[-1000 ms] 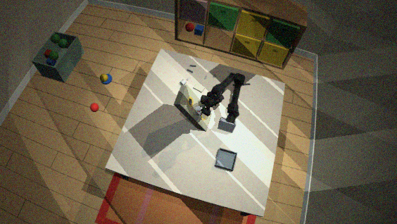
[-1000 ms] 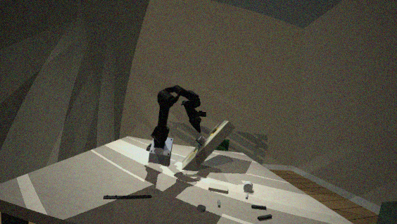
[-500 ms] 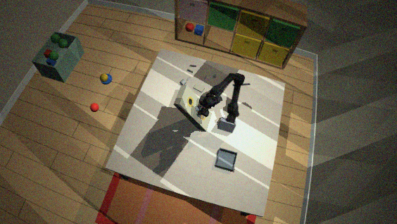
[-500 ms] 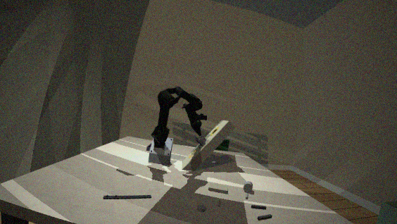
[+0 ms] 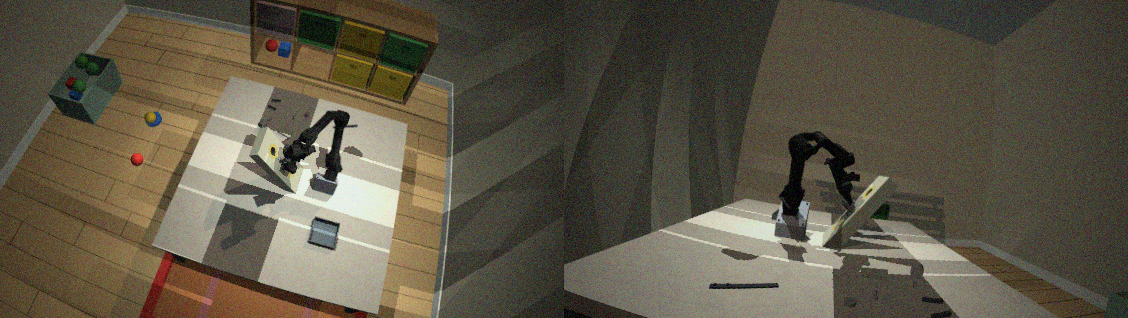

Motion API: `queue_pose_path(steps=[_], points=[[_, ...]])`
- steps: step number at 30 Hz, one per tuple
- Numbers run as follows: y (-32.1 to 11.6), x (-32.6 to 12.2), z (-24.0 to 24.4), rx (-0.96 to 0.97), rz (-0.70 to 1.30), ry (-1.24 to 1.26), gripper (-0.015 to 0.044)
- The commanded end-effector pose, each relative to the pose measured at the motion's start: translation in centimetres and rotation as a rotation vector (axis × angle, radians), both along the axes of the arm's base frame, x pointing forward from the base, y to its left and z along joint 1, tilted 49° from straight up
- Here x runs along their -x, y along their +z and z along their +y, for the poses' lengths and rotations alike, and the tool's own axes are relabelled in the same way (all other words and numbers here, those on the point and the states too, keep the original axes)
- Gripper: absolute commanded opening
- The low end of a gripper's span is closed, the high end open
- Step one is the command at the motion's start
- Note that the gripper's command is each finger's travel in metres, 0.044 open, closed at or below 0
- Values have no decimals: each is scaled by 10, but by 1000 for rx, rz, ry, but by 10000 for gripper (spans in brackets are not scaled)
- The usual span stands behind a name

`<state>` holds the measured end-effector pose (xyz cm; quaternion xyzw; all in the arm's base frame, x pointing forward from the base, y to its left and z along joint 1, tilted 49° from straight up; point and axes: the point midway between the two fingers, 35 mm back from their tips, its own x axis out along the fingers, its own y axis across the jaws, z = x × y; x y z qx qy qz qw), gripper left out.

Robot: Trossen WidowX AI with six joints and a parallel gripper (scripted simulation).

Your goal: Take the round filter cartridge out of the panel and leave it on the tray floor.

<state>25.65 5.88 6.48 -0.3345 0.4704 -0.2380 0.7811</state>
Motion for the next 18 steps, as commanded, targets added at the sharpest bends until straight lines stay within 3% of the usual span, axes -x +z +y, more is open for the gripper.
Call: queue_pose_path(steps=[1, 18], points=[[-4, -1, -7, 9, 3, -1, 305], [-3, -2, -4, 2, 0, -2, 211]])
